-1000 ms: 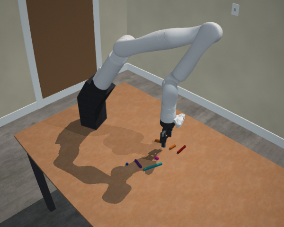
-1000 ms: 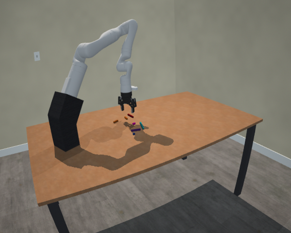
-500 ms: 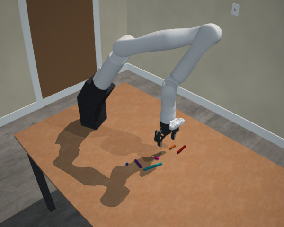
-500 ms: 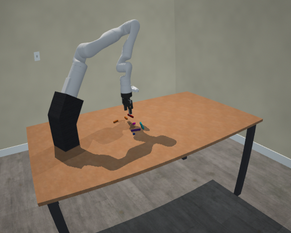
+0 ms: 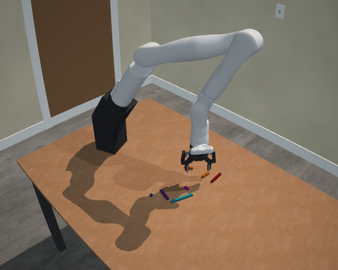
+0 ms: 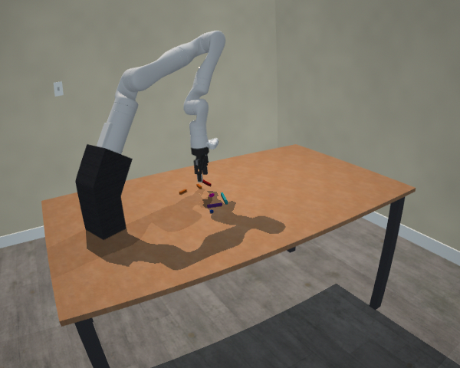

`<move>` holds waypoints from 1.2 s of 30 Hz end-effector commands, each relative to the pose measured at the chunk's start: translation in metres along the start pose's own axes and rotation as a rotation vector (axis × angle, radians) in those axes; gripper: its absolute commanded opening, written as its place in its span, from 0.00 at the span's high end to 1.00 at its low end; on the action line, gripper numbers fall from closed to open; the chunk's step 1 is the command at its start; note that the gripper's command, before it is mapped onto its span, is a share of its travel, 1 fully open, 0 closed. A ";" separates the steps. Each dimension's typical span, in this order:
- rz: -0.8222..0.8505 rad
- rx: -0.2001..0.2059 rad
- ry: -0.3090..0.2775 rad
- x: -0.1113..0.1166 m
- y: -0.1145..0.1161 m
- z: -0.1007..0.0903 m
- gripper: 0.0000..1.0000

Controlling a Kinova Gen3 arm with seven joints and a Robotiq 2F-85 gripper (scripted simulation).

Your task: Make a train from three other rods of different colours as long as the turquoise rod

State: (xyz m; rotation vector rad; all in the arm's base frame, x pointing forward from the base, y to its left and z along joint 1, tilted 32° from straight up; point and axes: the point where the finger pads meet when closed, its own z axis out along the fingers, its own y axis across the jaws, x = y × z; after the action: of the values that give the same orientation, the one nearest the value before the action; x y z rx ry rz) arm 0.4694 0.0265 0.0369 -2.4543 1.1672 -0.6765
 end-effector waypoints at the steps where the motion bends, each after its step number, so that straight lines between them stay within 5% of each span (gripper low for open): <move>1: 0.111 -0.002 0.004 0.006 0.004 0.000 0.00; 36: 1.551 -0.016 0.006 0.003 0.004 -0.004 0.00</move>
State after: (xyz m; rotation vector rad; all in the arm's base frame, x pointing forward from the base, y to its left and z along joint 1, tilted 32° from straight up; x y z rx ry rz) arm 0.4654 0.0279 0.0384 -0.9190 2.4026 -0.1401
